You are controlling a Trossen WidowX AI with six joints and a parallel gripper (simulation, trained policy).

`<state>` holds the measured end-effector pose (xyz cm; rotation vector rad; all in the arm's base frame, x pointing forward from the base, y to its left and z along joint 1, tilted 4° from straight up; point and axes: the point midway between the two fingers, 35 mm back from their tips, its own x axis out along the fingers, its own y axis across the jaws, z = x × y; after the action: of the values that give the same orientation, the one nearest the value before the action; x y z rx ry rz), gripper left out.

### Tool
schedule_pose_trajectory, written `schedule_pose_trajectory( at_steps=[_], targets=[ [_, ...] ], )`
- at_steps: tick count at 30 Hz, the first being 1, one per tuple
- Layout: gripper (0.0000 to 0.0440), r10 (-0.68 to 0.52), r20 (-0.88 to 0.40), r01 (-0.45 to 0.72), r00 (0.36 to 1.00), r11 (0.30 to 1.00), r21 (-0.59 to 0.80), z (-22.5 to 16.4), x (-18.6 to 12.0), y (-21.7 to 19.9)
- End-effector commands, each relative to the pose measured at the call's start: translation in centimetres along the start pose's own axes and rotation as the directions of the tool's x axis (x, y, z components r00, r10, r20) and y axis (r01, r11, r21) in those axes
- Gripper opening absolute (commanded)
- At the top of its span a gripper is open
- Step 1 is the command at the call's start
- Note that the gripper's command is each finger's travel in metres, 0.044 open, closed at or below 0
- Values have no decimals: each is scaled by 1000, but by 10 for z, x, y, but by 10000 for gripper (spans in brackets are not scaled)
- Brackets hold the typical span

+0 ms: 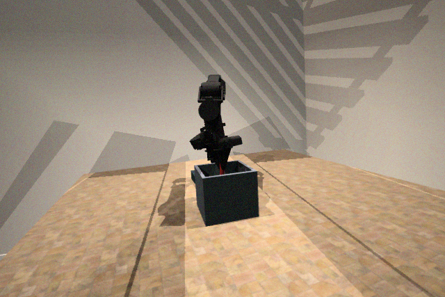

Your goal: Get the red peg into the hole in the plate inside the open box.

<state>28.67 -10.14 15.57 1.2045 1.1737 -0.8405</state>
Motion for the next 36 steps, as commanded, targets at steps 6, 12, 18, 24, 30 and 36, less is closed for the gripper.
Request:
schedule_pose_trajectory(
  at_steps=[6, 12, 18, 24, 30, 36],
  targets=[
    [0, -6, -41, 4, 999, 999, -41, 0, 24, 4],
    [0, -15, -58, 10, 998, 997, -78, 1, 40, 6],
    [0, -29, -67, 22, 997, 994, -111, 2, 58, 6],
    [92, -46, -77, 34, 996, 990, -139, 1, 68, 5],
    [141, -51, -105, 36, 993, 989, -140, 0, 67, 5],
    [140, -24, -122, 7, 992, 991, -132, 8, 60, 11]
  ],
)
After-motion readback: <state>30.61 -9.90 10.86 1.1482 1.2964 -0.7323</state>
